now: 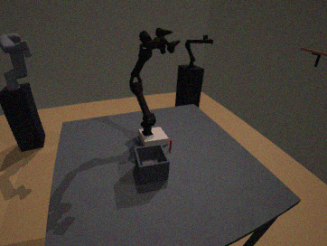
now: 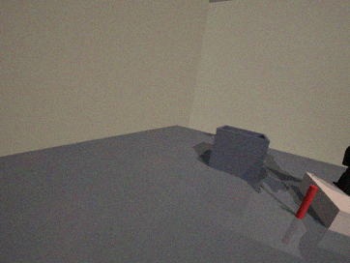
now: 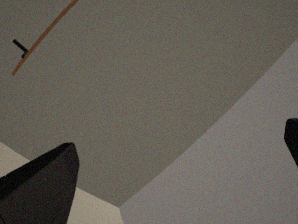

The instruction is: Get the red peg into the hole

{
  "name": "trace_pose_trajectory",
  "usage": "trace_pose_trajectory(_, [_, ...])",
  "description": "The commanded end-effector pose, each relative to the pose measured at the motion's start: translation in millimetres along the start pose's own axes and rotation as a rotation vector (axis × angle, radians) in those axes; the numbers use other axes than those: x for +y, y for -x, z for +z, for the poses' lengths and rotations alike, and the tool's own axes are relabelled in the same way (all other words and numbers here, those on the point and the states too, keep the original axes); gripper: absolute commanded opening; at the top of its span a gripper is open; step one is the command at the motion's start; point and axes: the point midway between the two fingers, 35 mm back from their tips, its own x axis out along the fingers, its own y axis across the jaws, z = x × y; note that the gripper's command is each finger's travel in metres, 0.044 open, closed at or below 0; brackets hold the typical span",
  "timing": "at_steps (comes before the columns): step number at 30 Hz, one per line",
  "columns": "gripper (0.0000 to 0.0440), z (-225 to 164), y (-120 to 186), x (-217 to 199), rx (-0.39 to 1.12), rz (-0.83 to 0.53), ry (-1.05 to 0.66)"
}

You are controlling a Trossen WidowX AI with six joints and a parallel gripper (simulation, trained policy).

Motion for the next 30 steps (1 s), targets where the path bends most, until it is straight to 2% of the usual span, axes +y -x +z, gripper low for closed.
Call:
trace_pose_trajectory(1, [0.044,-3.4,1.4,6.7,0.045,0.029,-0.068])
trace_pose_trajectory(17, [0.044,-30.7,14.4,73.0,0.318,0.185,-0.528])
trace_pose_trajectory(30, [0.044,-46.9,41.2,129.1,0.595,0.261,-0.878])
